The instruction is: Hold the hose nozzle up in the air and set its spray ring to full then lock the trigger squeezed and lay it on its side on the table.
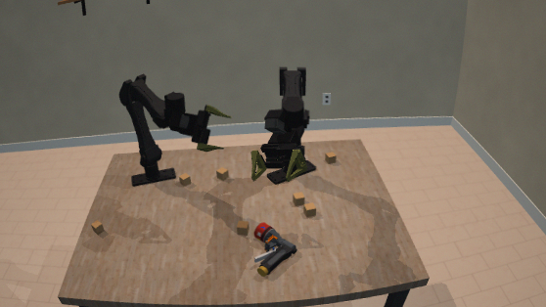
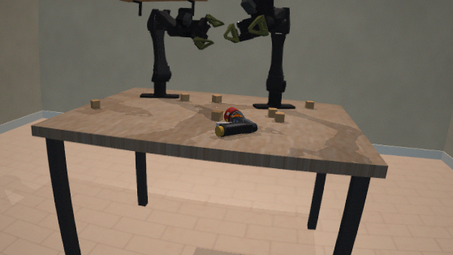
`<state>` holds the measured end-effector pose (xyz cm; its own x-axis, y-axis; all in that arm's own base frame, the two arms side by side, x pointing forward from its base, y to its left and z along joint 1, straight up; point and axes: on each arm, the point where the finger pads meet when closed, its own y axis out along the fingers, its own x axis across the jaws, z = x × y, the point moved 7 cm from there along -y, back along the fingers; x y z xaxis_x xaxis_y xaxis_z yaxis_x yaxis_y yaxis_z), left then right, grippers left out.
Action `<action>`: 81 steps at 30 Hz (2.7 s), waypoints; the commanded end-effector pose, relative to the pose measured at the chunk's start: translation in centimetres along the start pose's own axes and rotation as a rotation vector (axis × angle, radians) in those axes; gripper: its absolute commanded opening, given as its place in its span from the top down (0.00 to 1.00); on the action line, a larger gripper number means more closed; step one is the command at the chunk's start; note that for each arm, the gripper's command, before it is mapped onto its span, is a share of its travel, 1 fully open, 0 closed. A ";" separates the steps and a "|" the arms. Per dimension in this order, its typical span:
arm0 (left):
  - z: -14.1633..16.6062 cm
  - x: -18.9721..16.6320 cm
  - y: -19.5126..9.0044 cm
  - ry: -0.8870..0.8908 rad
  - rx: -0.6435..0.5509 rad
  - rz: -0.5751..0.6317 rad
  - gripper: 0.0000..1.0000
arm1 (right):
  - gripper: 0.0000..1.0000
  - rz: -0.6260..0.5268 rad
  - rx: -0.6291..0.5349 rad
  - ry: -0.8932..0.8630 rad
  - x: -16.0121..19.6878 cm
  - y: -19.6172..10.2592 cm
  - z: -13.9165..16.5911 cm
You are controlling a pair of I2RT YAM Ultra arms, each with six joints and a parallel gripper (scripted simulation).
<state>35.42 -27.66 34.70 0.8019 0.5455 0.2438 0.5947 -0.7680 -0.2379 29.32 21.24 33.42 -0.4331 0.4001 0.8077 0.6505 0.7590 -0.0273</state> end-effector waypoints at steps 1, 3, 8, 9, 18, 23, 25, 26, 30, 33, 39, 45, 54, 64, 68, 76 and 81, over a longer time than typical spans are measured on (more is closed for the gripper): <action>-0.8 1.8 -2.2 -0.035 -0.022 -0.085 0.00 | 0.00 0.038 -0.065 -0.111 0.8 -1.1 -2.3; -0.9 2.8 -3.1 -0.047 -0.031 -0.124 0.00 | 0.00 0.060 -0.090 -0.147 0.6 -1.5 -3.1; -0.6 3.8 -4.3 -0.067 -0.021 -0.164 0.00 | 0.00 0.085 -0.122 -0.198 0.4 -2.1 -4.1; -0.2 4.3 -4.9 -0.082 -0.008 -0.187 0.00 | 0.00 0.102 -0.140 -0.217 0.3 -2.3 -4.6; 0.1 7.7 -9.4 -0.148 -0.032 -0.362 0.00 | 0.00 0.232 -0.239 -0.383 -0.7 -4.7 -7.9; -0.3 8.6 -10.7 -0.157 -0.055 -0.406 0.00 | 0.00 0.275 -0.250 -0.429 -1.4 -5.1 -8.6; 0.5 9.1 -11.8 -0.179 -0.040 -0.447 0.00 | 0.00 0.300 -0.285 -0.472 -1.0 -6.2 -9.6; 0.8 9.4 -12.5 -0.195 -0.028 -0.472 0.00 | 0.00 0.323 -0.299 -0.491 -1.1 -6.5 -10.1; 0.5 10.7 -14.8 -0.212 -0.073 -0.560 0.00 | 0.00 0.395 -0.331 -0.565 -1.5 -7.9 -11.3; 0.9 11.3 -16.5 -0.235 -0.078 -0.619 0.00 | 0.00 0.452 -0.354 -0.620 -1.7 -9.0 -12.3; 1.4 12.0 -18.8 -0.267 -0.085 -0.699 0.00 | 0.00 0.532 -0.379 -0.693 -1.9 -10.5 -13.5; 2.1 12.7 -22.2 -0.308 -0.099 -0.818 0.00 | 0.00 0.656 -0.409 -0.797 -2.1 -12.9 -15.1; 3.2 13.0 -26.1 -0.356 -0.120 -0.954 0.00 | 0.00 0.811 -0.424 -0.904 -2.2 -15.9 -16.7; 1.7 13.3 -26.0 -0.314 -0.147 -0.935 0.63 | 0.00 0.776 -0.439 -0.860 -2.4 -15.5 -16.6; 2.3 13.5 -25.9 -0.331 -0.134 -0.950 0.63 | 0.00 0.797 -0.409 -0.845 -3.8 -15.1 -16.0; 2.0 13.0 -26.5 -0.323 -0.156 -0.958 0.63 | 0.00 0.775 -0.471 -0.888 -1.8 -15.5 -17.3; 2.0 13.0 -26.4 -0.325 -0.149 -0.954 0.22 | 0.00 0.785 -0.446 -0.875 -2.6 -15.4 -16.9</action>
<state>31.11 0.07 40.86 0.0025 1.0000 0.0018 1.0000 -0.0025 0.0037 31.13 0.14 40.67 -0.0025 1.0000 0.0036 1.0000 0.0025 -0.0054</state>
